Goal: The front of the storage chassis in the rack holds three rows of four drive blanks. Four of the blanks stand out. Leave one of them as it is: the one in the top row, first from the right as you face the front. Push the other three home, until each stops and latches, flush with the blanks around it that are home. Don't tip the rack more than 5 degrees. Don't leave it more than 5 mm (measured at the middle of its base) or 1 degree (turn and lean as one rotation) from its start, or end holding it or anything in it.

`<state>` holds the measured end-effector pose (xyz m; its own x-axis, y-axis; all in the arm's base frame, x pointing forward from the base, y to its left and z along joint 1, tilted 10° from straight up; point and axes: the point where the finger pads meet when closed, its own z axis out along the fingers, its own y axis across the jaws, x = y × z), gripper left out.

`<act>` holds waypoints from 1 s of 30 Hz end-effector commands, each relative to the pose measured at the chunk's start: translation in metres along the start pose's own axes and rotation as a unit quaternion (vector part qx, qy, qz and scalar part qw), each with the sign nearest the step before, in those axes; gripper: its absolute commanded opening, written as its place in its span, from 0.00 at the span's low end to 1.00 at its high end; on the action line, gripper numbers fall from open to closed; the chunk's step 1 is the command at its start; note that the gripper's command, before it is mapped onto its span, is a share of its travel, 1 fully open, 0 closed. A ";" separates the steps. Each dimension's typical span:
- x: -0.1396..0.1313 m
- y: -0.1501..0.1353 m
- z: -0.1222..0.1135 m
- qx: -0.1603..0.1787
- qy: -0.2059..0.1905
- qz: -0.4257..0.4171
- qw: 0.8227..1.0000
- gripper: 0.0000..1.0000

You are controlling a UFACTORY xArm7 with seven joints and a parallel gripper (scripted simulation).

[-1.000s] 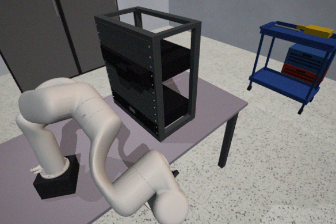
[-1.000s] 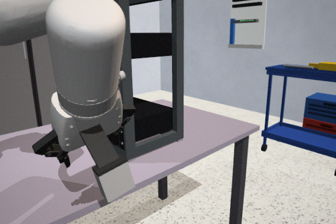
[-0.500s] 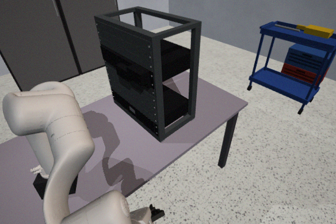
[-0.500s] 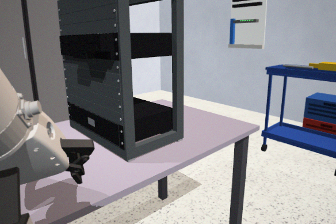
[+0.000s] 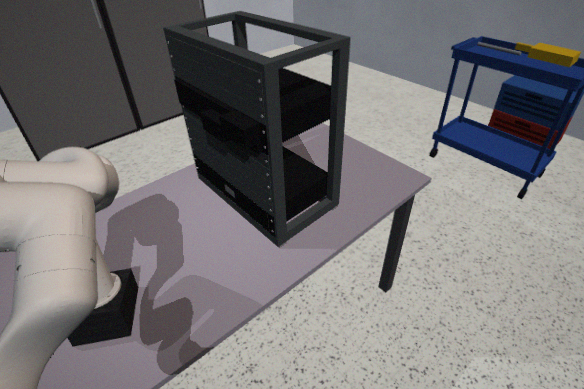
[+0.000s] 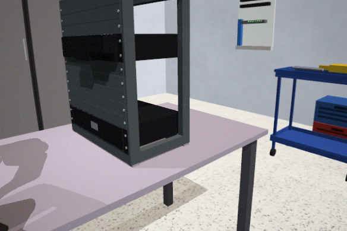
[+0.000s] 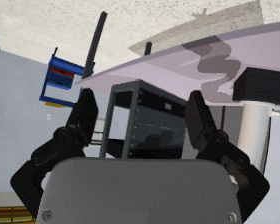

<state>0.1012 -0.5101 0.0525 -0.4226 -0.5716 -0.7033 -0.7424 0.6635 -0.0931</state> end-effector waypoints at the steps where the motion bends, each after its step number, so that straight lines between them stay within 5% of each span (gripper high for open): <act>1: 0.007 0.004 -0.007 0.011 0.007 0.013 1.000 1.00; 18: 0.090 0.102 -0.076 0.139 0.065 0.203 0.967 1.00; 30: 0.139 0.212 -0.133 0.245 0.115 0.358 0.894 1.00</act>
<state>-0.1594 -0.5152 0.0276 -0.8245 -0.0192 -0.5656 -0.0189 0.9998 -0.0065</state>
